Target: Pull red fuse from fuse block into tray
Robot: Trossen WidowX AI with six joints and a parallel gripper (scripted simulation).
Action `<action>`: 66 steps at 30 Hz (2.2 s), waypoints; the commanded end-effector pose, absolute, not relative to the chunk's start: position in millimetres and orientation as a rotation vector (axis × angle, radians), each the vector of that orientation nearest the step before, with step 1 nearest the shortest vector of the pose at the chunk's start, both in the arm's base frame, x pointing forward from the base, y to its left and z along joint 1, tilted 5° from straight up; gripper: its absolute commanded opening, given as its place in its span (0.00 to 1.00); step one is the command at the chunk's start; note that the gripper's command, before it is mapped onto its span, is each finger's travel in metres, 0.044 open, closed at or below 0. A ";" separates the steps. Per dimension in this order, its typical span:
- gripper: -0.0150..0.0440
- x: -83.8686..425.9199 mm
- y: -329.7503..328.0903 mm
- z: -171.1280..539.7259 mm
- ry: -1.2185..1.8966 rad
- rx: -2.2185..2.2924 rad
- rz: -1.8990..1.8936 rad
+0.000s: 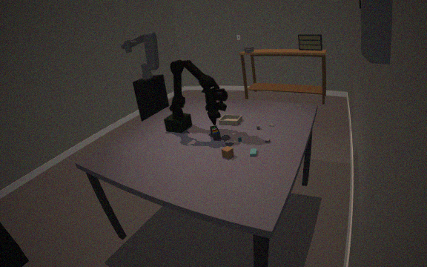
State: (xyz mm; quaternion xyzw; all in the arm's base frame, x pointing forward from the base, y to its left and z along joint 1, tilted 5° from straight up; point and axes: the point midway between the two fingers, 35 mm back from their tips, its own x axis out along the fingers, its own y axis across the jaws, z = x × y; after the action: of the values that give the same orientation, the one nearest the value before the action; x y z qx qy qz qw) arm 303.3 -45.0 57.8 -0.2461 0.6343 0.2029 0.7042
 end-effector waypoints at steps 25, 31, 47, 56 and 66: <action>0.38 304.1 -46.6 35.3 1.410 -0.558 0.454; 0.38 304.1 -46.6 29.4 1.411 -0.558 0.454; 0.38 304.2 -46.7 27.1 1.411 -0.558 0.454; 0.38 305.0 -46.9 19.4 1.411 -0.558 0.454; 0.32 304.9 -46.1 19.1 1.410 -0.551 0.453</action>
State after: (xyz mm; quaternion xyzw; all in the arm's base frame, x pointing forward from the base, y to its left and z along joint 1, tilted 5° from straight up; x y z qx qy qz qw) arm 304.8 -46.1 18.8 -0.2475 0.6341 0.2038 0.7036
